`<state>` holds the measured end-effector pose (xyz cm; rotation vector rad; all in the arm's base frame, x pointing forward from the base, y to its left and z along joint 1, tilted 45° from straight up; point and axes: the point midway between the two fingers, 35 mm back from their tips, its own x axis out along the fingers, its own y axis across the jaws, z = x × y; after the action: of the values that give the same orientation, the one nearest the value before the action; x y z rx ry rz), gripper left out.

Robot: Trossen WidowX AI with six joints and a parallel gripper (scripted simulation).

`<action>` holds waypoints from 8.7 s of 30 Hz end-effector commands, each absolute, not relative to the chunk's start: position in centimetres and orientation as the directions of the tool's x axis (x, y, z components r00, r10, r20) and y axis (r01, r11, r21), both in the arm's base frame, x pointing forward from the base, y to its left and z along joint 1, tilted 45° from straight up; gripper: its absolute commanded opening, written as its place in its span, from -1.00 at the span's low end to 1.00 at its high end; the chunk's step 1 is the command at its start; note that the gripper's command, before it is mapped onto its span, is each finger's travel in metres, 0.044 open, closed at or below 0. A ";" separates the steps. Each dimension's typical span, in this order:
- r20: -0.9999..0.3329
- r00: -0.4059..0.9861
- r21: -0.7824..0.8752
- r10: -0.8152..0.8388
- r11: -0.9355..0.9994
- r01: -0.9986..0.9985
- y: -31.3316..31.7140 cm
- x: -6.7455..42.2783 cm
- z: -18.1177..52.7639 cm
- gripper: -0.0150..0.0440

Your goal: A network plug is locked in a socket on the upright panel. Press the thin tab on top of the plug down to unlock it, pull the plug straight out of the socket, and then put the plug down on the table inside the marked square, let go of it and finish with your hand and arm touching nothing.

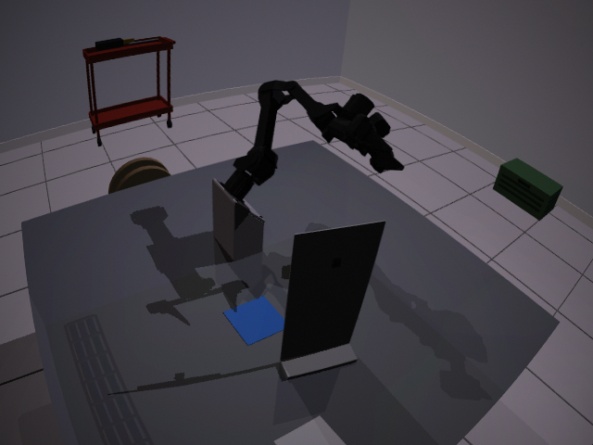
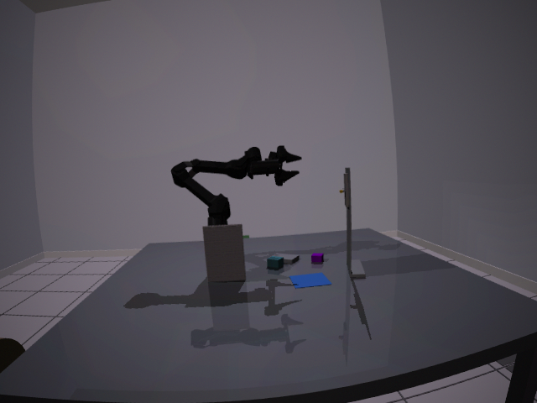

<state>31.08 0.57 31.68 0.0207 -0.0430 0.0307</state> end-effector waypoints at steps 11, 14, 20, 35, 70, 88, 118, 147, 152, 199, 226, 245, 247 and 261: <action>-0.118 0.985 -0.294 -0.124 0.952 0.085 -2.6 32.9 22.9 0.04; -0.168 0.971 -0.392 -0.172 0.915 0.094 -3.6 32.8 20.2 0.04; -0.266 0.927 -0.574 -0.265 0.816 0.069 -5.6 31.9 14.8 0.04; -0.349 0.871 -0.710 -0.346 0.704 -0.005 -7.2 30.3 10.3 0.04; -0.345 0.872 -0.711 -0.346 0.704 -0.002 -8.5 37.4 9.2 0.04; -0.344 0.873 -0.711 -0.346 0.703 -0.001 -8.9 39.9 8.8 0.04; -0.343 0.873 -0.711 -0.346 0.703 0.000 -9.3 41.8 8.3 -0.30; -0.343 0.873 -0.711 -0.346 0.703 -0.001 -9.1 40.8 8.4 -0.49; -0.343 0.873 -0.711 -0.346 0.703 -0.001 -9.1 40.5 8.5 -0.49; -0.345 0.872 -0.711 -0.346 0.703 -0.002 -8.7 37.7 8.8 -0.49; -0.346 0.872 -0.711 -0.346 0.704 -0.003 -8.5 36.3 9.0 -0.49; -0.346 0.872 -0.711 -0.346 0.704 -0.003 -8.3 35.4 9.2 -0.49; -0.346 0.872 -0.711 -0.346 0.704 -0.003 -8.3 35.3 9.2 -0.49; -0.347 0.871 -0.711 -0.347 0.703 -0.003 -10.4 34.6 11.8 -0.49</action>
<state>34.79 -9.62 10.68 -0.7715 0.4937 -0.1952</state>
